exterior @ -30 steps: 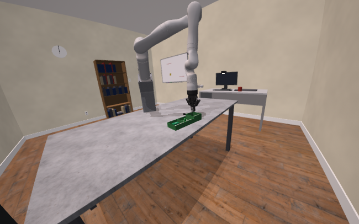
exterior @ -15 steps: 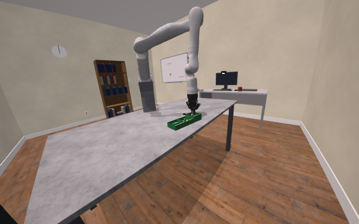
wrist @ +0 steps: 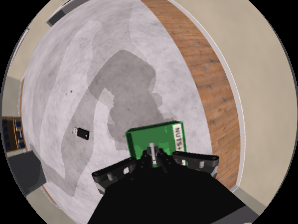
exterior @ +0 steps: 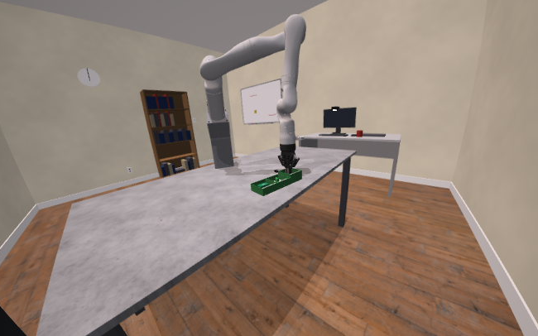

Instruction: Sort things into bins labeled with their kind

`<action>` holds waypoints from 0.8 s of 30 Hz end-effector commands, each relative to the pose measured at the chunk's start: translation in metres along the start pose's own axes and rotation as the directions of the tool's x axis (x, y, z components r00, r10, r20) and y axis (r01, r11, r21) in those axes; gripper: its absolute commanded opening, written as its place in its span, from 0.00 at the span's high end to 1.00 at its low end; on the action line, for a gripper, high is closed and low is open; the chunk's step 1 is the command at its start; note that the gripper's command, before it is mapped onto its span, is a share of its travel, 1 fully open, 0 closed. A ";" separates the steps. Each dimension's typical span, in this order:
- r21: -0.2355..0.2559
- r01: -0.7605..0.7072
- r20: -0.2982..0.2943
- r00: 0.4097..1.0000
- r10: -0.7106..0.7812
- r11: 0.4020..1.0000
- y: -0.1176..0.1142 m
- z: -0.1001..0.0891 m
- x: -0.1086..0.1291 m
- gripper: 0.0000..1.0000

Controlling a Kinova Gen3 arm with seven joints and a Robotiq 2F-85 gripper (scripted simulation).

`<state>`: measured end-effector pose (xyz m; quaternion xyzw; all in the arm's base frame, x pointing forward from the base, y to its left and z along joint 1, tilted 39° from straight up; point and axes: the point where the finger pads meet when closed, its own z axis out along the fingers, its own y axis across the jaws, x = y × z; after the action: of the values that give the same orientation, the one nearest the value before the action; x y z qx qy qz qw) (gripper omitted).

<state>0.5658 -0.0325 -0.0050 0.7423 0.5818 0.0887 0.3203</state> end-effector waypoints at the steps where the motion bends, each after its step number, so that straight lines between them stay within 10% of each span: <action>1: -0.001 0.000 -0.001 1.000 0.000 1.000 0.000 0.000 0.001 1.00; 3: -0.001 0.000 -0.001 1.000 0.000 1.000 0.000 0.000 0.001 1.00; 4: -0.001 0.000 -0.001 1.000 0.000 1.000 0.000 0.000 0.001 0.73; 24: -0.001 0.000 -0.001 1.000 0.000 1.000 0.000 -0.004 0.001 0.73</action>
<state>0.5647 -0.0324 -0.0044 0.7424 0.5818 0.0874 0.3206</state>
